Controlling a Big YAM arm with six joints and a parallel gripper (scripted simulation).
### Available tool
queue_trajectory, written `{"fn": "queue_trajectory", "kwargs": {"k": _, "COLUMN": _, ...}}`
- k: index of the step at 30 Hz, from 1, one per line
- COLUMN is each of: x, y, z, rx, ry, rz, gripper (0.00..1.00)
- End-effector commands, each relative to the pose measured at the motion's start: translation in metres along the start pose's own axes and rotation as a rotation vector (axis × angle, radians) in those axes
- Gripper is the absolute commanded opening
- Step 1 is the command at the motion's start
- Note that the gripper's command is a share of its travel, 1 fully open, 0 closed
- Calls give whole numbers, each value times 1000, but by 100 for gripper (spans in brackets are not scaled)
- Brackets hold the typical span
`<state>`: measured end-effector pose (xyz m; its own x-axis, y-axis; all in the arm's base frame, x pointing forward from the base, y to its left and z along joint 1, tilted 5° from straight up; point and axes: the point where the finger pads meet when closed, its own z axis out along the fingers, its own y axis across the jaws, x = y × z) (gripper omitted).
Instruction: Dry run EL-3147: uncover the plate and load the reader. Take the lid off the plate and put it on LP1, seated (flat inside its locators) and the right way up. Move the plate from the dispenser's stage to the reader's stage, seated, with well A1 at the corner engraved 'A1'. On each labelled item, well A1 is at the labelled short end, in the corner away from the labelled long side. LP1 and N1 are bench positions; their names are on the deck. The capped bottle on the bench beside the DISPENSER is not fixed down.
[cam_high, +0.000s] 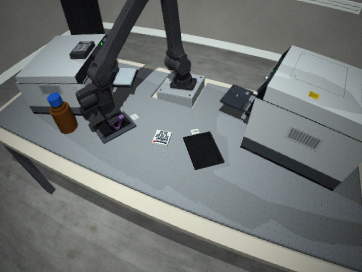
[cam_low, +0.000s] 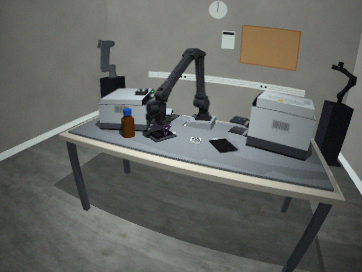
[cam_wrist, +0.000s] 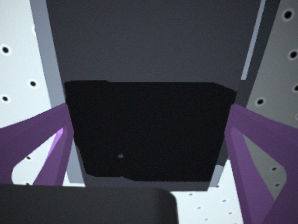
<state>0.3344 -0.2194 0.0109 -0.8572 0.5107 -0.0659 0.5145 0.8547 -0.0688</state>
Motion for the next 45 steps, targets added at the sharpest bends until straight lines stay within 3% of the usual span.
{"fn": "queue_trajectory", "kwargs": {"k": 1, "x": -18, "y": 5, "z": -5, "rx": -3, "ry": -35, "rz": -9, "gripper": 85}}
{"fn": "queue_trajectory", "kwargs": {"k": 16, "x": 3, "y": 6, "z": 6, "rx": -3, "ry": 5, "rz": -9, "gripper": 85}}
{"fn": "queue_trajectory", "kwargs": {"k": 28, "x": -8, "y": 4, "z": -9, "rx": -3, "ry": -37, "rz": -5, "gripper": 85}}
{"fn": "queue_trajectory", "kwargs": {"k": 45, "x": -13, "y": 4, "z": -5, "rx": -4, "ry": -43, "rz": -3, "gripper": 85}}
